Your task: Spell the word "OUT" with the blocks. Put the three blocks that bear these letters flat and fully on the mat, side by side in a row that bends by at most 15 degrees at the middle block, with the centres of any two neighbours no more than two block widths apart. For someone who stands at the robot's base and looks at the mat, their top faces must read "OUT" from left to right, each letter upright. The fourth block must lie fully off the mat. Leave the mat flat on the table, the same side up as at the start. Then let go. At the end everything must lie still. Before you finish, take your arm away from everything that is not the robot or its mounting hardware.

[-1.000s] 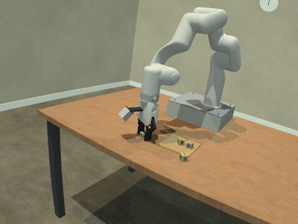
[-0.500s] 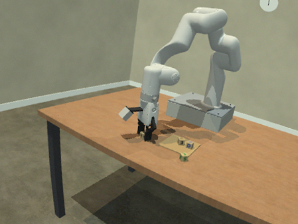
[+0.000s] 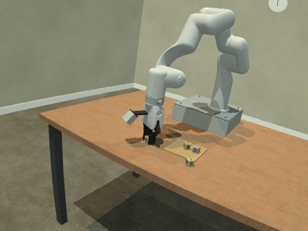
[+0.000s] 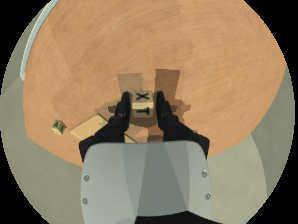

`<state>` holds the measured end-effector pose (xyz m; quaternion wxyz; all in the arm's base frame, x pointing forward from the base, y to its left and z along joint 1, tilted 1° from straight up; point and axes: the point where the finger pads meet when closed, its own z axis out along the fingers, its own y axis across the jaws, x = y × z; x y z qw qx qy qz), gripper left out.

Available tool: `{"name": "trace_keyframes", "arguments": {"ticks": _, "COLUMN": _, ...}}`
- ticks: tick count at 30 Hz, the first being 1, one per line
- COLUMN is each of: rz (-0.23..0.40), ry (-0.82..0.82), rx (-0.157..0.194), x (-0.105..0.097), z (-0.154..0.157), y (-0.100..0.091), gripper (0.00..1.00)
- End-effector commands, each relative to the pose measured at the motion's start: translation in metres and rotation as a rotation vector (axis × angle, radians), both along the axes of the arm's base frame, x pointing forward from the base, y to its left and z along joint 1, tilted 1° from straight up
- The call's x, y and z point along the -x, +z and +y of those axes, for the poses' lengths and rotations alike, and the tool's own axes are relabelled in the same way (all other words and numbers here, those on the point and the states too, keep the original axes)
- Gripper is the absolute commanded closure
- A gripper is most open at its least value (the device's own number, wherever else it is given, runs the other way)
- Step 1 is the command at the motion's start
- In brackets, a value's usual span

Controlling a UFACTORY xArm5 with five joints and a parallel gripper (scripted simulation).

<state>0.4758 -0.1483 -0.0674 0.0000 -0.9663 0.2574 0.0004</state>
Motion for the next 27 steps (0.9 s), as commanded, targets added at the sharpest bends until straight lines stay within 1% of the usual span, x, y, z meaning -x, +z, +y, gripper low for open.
{"name": "trace_keyframes", "arguments": {"ticks": 1, "rz": -0.004, "ry": 0.0, "rx": 0.001, "x": -0.0015, "z": -0.0005, "y": 0.0014, "gripper": 0.58}}
{"name": "trace_keyframes", "arguments": {"ticks": 9, "rz": -0.004, "ry": 0.0, "rx": 0.001, "x": -0.0015, "z": -0.0005, "y": 0.0014, "gripper": 0.58}}
{"name": "trace_keyframes", "arguments": {"ticks": 10, "rz": -0.004, "ry": 0.0, "rx": 0.001, "x": -0.0015, "z": -0.0005, "y": 0.0014, "gripper": 0.79}}
{"name": "trace_keyframes", "arguments": {"ticks": 27, "rz": -0.004, "ry": 0.0, "rx": 0.001, "x": -0.0015, "z": -0.0005, "y": 0.0014, "gripper": 0.79}}
